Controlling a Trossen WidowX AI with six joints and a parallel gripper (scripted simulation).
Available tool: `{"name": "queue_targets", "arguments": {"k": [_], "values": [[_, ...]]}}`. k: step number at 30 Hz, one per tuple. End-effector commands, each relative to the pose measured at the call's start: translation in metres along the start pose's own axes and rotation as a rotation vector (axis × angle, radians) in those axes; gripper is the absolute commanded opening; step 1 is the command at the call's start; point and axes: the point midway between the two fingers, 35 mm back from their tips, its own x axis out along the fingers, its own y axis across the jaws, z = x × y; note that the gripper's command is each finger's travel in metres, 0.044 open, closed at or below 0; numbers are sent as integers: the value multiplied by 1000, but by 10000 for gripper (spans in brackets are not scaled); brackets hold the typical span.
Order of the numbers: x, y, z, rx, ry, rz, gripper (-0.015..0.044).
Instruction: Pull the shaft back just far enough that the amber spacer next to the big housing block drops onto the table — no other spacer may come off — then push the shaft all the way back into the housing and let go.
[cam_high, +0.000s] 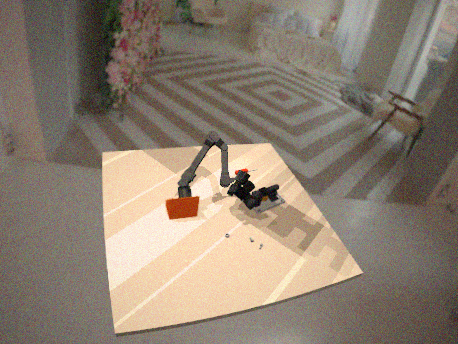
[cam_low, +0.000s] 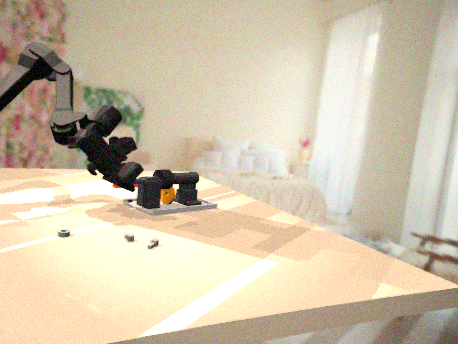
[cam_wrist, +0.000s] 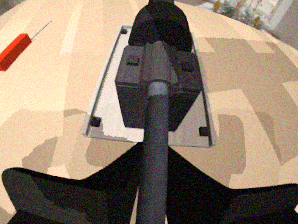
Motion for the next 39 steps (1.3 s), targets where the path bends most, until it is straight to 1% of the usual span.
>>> {"name": "queue_targets", "arguments": {"k": [1, 39], "values": [[2, 0, 4, -3, -4, 1, 0], [11, 0, 13, -3, -5, 2, 0]]}}
